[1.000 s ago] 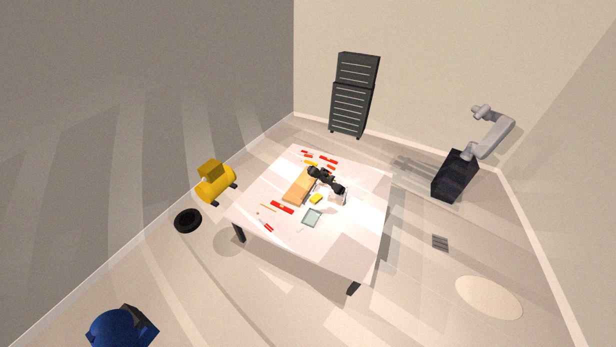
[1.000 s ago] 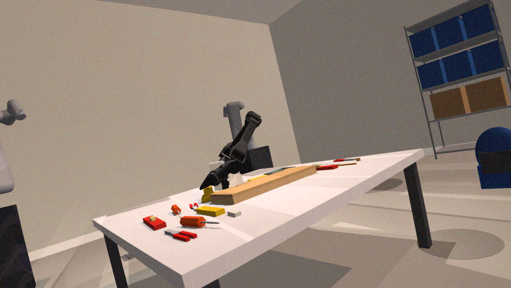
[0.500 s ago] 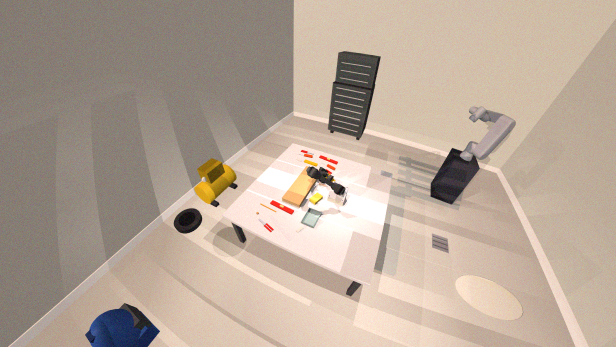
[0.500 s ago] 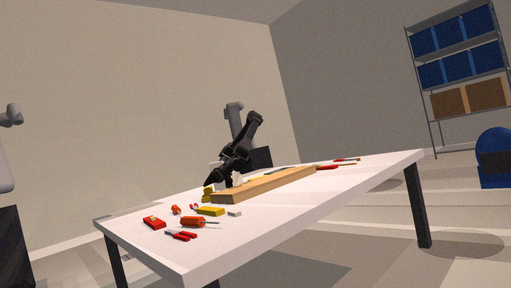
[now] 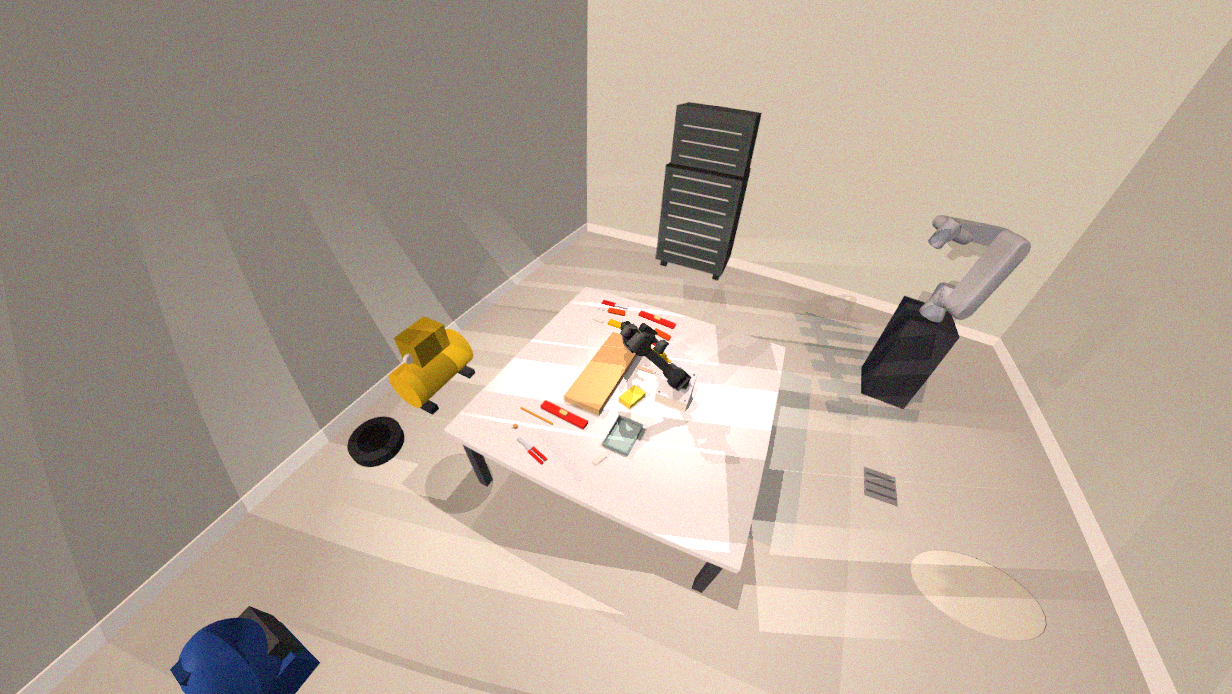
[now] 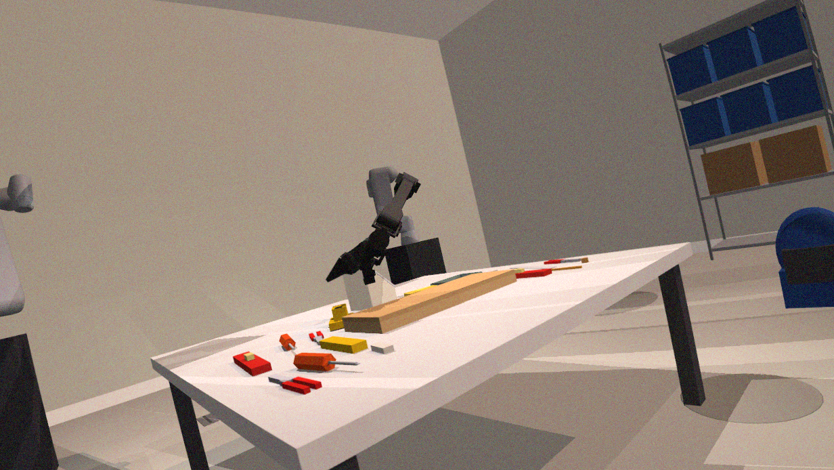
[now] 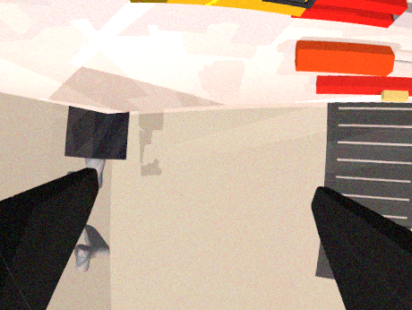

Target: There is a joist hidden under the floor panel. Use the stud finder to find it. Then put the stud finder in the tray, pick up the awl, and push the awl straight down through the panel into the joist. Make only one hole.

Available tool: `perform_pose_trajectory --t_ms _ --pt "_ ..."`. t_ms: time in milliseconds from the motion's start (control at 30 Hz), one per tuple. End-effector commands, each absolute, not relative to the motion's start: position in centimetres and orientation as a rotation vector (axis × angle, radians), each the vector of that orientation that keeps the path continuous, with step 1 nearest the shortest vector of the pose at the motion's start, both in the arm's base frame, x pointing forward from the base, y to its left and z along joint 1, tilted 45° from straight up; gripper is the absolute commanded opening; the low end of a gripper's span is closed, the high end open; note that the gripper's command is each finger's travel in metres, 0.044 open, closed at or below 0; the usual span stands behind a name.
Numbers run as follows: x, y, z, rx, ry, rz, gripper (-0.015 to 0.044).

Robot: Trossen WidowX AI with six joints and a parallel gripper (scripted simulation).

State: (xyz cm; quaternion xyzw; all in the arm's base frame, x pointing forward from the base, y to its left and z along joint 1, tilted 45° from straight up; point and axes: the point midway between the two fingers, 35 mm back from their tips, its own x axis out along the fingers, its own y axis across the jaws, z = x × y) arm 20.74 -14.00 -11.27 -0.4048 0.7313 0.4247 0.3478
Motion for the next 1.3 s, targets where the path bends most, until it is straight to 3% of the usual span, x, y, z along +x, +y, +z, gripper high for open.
perform_pose_trajectory --t_ms 0,367,1267 --pt "20.0 -13.7 -12.5 -0.826 1.879 0.973 0.0440" --pt "19.5 -12.5 -15.5 0.897 1.447 0.122 0.0440" --pt "19.6 -11.8 -16.3 0.924 1.435 0.112 0.0440"
